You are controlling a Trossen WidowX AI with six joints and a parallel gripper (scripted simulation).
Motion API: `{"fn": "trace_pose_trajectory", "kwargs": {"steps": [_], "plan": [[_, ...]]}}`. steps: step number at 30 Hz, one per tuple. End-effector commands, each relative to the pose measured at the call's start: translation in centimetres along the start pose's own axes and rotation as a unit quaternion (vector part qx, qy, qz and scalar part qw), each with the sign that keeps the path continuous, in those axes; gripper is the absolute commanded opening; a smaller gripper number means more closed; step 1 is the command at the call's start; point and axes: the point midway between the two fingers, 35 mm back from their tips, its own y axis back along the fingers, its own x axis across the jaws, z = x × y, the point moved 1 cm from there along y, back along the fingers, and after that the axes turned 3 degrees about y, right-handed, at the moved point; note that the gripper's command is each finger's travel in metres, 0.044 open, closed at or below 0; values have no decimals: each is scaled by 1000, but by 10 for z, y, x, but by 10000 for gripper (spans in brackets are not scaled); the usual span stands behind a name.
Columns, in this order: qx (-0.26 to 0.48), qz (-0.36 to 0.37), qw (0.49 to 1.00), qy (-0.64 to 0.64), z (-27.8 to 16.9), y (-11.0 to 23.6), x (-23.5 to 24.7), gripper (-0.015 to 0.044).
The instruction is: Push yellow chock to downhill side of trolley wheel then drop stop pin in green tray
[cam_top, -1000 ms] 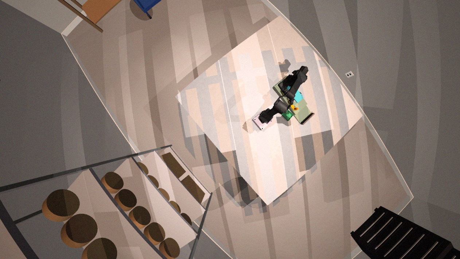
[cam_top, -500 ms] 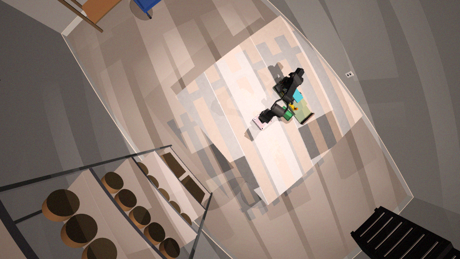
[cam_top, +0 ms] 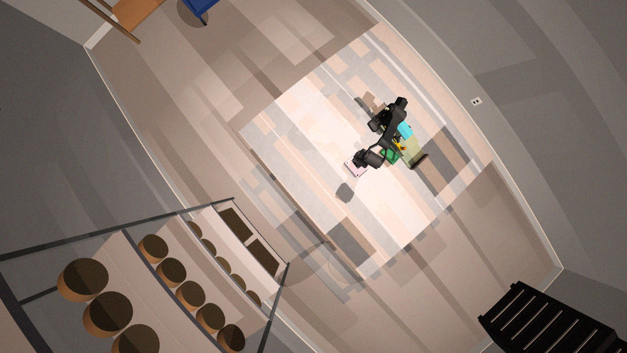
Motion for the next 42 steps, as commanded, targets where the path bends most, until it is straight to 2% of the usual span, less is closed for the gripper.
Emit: {"fn": "trace_pose_trajectory", "kwargs": {"steps": [1,42], "plan": [[-1,1,1000,-3,0,1,-5,0],[-6,1,1000,-3,134,17,-9,0]]}}
